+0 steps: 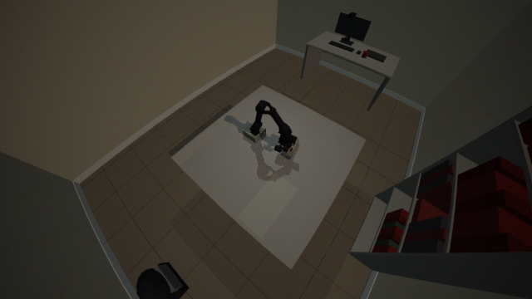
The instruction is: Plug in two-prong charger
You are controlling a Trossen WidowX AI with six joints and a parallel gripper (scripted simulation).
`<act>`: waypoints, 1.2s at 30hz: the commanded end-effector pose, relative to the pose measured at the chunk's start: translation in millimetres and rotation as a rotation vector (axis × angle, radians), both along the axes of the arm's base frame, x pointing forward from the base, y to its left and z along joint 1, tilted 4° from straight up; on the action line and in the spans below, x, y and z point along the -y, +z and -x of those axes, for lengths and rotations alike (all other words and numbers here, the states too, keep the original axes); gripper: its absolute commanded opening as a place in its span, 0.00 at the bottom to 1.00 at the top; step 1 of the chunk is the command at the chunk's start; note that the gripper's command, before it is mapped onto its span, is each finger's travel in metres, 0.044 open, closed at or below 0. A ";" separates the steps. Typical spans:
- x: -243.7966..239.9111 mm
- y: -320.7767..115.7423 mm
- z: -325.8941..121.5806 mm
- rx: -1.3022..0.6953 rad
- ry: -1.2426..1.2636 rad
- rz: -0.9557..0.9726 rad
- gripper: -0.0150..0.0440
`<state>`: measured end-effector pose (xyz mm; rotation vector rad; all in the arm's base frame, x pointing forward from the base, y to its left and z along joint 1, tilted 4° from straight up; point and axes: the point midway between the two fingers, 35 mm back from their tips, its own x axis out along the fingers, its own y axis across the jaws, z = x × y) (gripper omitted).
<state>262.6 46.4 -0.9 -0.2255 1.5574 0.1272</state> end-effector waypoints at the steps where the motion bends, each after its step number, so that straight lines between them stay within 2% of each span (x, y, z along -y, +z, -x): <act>1: 1.0 -1.6 5.8 -0.005 0.004 -0.002 1.00; 14: 3.4 -0.8 14.4 0.005 0.002 -0.003 1.00; 26: -4.0 69.9 2.9 0.540 0.160 -0.162 1.00; 36: -4.2 74.1 2.9 0.572 0.171 -0.167 1.00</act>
